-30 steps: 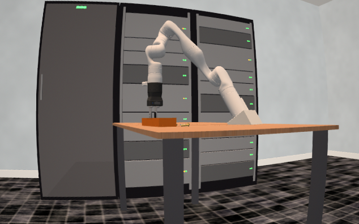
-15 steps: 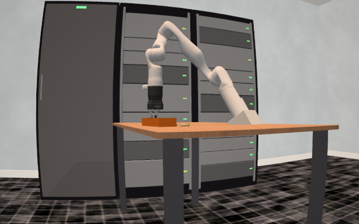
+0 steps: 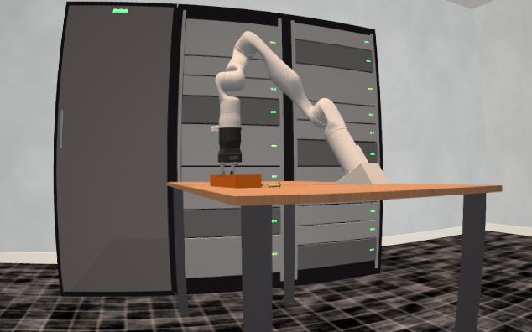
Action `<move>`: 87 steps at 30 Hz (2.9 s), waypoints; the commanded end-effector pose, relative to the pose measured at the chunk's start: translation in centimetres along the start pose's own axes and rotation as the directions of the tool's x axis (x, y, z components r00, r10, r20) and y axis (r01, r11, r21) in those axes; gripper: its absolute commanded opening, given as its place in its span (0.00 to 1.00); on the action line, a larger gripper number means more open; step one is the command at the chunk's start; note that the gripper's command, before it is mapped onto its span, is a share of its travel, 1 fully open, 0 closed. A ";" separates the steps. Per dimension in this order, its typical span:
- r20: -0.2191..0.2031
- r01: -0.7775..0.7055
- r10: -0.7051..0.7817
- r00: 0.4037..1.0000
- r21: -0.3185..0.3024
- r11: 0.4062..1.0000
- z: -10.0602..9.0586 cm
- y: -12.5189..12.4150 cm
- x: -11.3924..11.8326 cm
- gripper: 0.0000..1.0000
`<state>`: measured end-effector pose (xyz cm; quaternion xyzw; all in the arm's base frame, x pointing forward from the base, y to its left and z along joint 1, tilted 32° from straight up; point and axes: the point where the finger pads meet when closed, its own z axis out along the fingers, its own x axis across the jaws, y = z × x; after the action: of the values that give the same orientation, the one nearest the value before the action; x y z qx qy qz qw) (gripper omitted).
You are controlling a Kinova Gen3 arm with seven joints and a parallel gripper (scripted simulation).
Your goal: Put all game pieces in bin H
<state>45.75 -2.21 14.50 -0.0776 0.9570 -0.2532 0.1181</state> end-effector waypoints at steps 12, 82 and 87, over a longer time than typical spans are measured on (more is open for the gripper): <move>0.002 0.000 0.000 1.000 0.000 1.000 -0.5 0.0 -0.1 0.65; 0.001 -0.215 0.215 0.977 -0.001 0.977 -5.2 4.4 14.8 0.79; 0.001 -0.215 0.215 0.977 -0.001 0.977 -5.2 4.4 14.8 0.79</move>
<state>29.73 0.88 13.91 0.0264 0.9598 -0.2390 0.1448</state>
